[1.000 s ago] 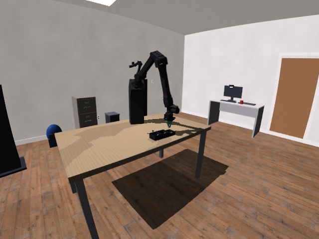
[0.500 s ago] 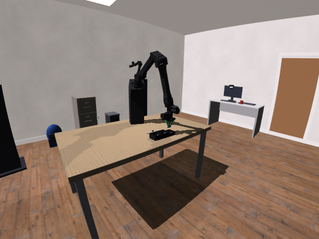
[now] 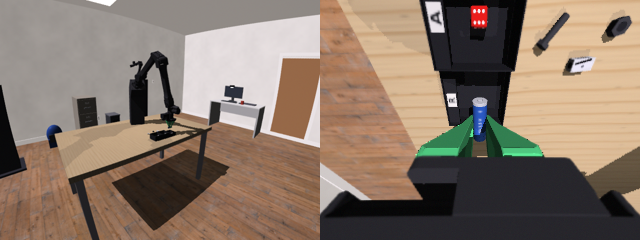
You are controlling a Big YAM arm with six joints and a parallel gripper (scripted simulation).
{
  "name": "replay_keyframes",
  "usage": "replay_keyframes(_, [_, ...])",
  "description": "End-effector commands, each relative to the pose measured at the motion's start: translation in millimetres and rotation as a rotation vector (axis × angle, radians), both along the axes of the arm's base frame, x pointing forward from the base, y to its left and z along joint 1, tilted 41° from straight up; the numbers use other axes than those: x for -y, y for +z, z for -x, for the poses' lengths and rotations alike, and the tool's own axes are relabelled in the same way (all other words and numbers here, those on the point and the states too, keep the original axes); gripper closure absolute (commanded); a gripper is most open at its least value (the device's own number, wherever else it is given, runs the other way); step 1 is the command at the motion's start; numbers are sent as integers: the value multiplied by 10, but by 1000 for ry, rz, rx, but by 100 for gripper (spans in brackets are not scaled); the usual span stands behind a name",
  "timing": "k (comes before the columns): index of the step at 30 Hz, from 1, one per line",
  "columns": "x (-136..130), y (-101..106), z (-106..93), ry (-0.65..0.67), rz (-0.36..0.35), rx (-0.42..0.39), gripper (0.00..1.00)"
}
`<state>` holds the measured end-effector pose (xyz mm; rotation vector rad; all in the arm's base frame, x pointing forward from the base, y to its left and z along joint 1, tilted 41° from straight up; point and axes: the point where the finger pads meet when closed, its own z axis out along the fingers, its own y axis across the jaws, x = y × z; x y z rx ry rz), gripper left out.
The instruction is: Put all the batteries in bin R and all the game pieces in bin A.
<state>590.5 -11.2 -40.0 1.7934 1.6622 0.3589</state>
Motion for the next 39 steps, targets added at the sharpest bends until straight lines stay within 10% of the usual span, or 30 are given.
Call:
replay_keyframes(1, [-128, -13, 44, 10, -3, 6, 92])
replay_keyframes(30, [182, -426, -287, 0, 6, -1, 92])
replay_keyframes(39, [183, -256, -362, 2, 4, 4, 92])
